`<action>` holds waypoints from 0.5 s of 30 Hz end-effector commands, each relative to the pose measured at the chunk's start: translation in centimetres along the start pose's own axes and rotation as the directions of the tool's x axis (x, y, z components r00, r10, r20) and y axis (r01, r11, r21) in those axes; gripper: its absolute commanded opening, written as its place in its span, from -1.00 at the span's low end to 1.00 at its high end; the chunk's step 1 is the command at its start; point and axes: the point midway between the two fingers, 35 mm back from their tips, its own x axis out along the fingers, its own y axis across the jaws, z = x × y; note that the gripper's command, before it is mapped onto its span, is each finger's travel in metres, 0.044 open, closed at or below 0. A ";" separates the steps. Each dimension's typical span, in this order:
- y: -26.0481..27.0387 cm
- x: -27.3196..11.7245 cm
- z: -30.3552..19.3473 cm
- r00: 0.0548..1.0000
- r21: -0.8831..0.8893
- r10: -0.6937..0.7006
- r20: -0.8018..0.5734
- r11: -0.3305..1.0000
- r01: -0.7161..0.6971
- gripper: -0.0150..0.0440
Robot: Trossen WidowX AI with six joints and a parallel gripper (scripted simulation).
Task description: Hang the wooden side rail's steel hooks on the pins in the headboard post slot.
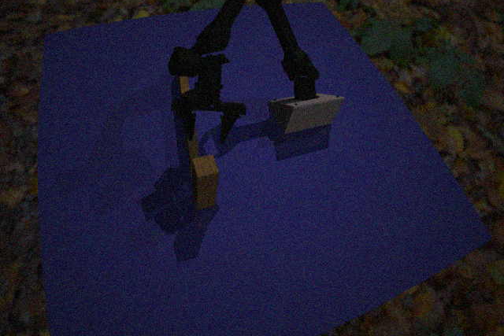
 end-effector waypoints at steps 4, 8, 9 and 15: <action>-1.1 0.1 0.0 0.962 0.660 -0.086 -0.261 0.711 0.242 1.00; -1.6 -0.3 0.1 0.921 0.819 -0.134 -0.364 0.425 0.386 1.00; -1.8 -0.4 0.1 0.910 0.843 -0.147 -0.388 0.343 0.415 1.00; -2.4 -1.2 0.2 0.852 0.869 -0.205 -0.481 0.013 0.494 1.00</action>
